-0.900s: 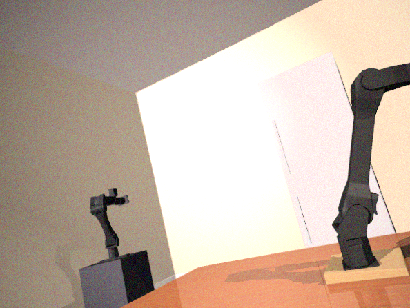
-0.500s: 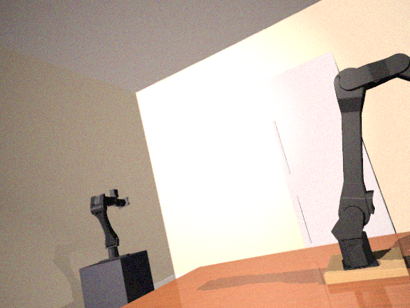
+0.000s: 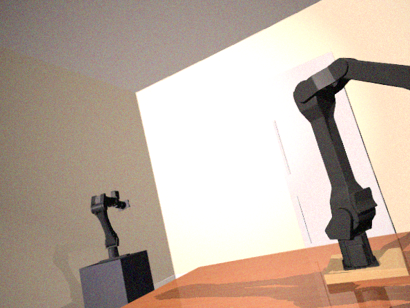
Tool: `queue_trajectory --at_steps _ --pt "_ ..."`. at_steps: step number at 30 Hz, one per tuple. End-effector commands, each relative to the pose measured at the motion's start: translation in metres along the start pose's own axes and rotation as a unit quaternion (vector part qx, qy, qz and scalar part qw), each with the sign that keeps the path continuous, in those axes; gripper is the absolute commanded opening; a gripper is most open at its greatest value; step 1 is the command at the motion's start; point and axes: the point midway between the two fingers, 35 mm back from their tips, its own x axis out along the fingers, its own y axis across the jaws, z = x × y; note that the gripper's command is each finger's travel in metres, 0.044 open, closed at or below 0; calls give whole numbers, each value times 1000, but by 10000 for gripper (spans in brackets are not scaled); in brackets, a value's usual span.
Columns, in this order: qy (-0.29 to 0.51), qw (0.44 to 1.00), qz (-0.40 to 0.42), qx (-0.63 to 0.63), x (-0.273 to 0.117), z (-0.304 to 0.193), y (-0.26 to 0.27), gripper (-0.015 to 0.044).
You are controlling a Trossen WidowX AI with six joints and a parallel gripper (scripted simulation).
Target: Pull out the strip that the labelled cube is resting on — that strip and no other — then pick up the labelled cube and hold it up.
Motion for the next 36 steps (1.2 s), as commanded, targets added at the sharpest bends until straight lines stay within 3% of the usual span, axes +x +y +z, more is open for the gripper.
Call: queue_trajectory --at_steps 1,13,25,36 --pt "-66 994 -63 -54 -40 57 -30 400" --pt "-189 920 -292 -180 -193 157 -115 400" --pt "-198 781 -545 -230 -370 152 -171 400" --pt "-195 773 -557 -230 -378 148 -173 400"
